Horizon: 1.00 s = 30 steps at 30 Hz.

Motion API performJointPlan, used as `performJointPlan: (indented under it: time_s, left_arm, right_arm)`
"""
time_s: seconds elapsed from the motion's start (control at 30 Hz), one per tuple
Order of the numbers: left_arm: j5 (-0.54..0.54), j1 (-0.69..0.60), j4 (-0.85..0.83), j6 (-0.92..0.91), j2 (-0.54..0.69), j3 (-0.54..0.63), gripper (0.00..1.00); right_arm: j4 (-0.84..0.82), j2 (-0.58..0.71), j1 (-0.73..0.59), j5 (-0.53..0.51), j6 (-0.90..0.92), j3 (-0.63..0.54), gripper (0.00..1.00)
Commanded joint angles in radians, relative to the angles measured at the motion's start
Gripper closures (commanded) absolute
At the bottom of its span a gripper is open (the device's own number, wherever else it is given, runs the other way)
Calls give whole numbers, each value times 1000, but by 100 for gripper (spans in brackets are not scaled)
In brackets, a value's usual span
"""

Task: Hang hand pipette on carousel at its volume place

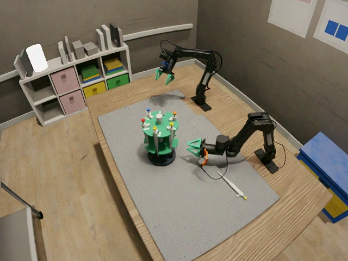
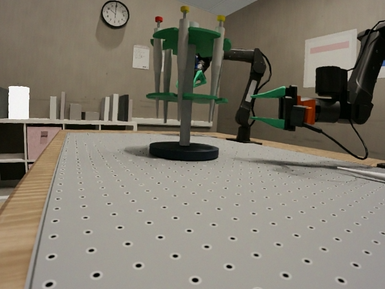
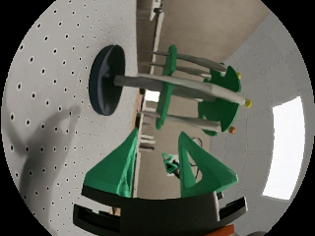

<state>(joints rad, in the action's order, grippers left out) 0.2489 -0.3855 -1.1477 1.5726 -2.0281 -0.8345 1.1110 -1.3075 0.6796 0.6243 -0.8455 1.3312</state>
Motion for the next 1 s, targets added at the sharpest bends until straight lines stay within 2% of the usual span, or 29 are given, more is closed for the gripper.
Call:
performJointPlan:
  time_s: [0.0,0.13,0.2,0.43,0.47,0.63,0.67,0.83,0.9,0.97]
  left_arm:
    - [14,16,-52,-7,55,37,51]
    - [21,22,-67,-7,76,73,51]
    - [21,18,-70,-7,82,39,51]
    - [13,13,-54,-2,63,56,51]
    - [44,39,-9,-43,110,92,0]
    - [147,124,145,-212,258,159,0]
    - [164,142,185,-251,297,131,0]
    - [268,241,395,-438,453,160,0]
    - [268,241,395,-438,453,160,0]
    - [314,286,535,-536,525,148,0]
  right_arm:
    - [-9,-10,11,23,-11,10,0]
    - [-9,-10,11,23,-11,10,0]
    - [-9,-10,11,23,-11,10,0]
    - [-9,-10,11,23,-11,10,0]
    - [-9,-10,11,23,-11,10,0]
    - [-9,-10,11,23,-11,10,0]
    - [-9,-10,11,23,-11,10,0]
    - [-9,-10,11,23,-11,10,0]
    - [-9,-10,11,23,-11,10,0]
    - [-9,-10,11,23,-11,10,0]
